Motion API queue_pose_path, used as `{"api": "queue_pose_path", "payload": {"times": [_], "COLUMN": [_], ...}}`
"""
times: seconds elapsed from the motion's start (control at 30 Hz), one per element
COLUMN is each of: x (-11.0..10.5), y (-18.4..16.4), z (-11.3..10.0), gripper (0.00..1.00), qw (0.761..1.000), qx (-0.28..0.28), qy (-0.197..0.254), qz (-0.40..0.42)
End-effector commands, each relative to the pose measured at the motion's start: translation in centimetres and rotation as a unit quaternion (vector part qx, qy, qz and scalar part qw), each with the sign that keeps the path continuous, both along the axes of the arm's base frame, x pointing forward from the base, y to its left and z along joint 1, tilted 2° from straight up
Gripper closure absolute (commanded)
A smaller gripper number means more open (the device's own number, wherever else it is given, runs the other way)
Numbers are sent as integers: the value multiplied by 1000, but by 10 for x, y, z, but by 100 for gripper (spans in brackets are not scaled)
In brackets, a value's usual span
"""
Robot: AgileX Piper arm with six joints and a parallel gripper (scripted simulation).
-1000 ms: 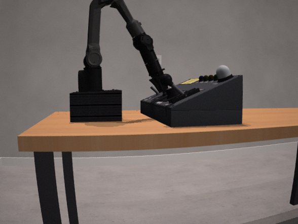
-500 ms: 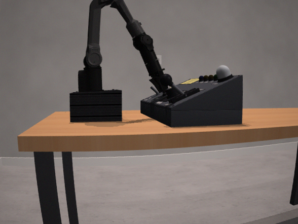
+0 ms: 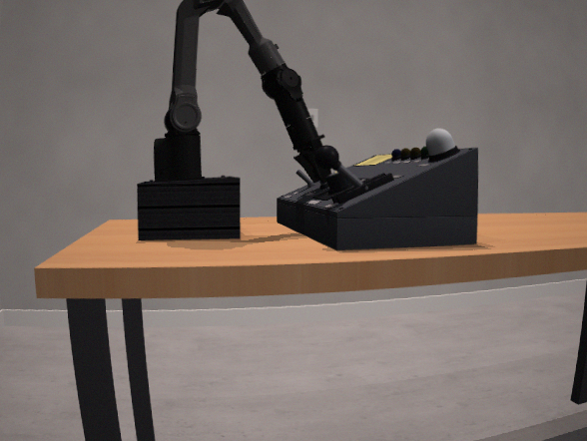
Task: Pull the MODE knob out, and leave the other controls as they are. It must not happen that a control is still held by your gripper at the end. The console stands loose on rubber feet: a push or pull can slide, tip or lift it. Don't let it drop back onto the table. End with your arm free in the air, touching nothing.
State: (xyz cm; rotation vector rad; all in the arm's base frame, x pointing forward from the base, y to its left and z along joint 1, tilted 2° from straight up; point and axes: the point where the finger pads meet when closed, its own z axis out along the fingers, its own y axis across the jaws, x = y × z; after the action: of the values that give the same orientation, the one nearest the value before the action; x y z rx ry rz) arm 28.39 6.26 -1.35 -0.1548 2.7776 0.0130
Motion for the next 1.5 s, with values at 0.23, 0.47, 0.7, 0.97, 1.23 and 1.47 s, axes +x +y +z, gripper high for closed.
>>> {"api": "queue_pose_path", "payload": {"times": [0.23, 0.47, 0.7, 0.97, 1.23, 1.47], "x": [0, 0, 0, 0, 0, 0], "y": [0, 0, 0, 0, 0, 0], "z": [0, 0, 0, 0, 0, 0], "gripper": [100, 100, 100, 100, 100, 100], "qw": [1000, 1000, 1000, 1000, 1000, 1000], "qx": [0, 0, 0, 0, 0, 0], "qy": [-1, -1, -1, -1, -1, -1], "qz": [0, 0, 0, 0, 0, 0]}}
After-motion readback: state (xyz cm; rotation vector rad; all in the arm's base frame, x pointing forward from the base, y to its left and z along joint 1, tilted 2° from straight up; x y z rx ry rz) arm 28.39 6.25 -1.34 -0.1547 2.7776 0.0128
